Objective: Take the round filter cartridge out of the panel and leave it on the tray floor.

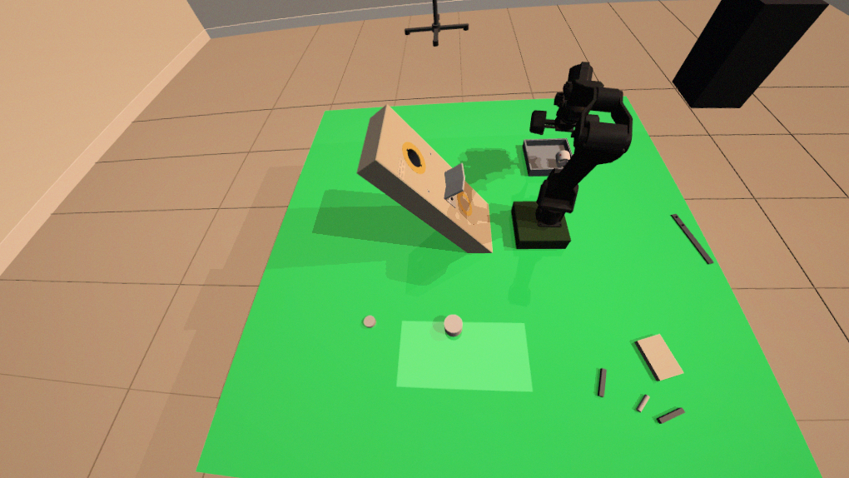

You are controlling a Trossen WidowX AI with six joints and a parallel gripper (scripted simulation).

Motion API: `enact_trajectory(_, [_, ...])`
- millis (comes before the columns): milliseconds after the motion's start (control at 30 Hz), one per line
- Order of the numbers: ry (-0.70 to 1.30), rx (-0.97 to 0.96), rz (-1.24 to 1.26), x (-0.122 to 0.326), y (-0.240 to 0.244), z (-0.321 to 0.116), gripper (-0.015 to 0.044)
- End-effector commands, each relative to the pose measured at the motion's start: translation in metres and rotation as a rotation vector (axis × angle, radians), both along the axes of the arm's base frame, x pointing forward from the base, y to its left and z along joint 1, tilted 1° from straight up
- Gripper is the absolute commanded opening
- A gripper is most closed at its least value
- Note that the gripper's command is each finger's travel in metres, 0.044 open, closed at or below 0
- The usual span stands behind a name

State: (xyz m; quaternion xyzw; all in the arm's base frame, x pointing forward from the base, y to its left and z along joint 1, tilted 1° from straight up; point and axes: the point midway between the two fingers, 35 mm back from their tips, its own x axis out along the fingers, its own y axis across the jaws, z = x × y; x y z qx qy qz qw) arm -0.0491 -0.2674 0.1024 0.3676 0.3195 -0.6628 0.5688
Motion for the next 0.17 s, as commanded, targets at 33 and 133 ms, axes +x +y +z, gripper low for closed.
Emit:
enact_trajectory(33, [0.0,0.0,0.0,0.0,0.0001,-0.0005,0.044])
enact_trajectory(133, [0.0,0.0,0.0,0.0,0.0001,-0.0005,0.044])
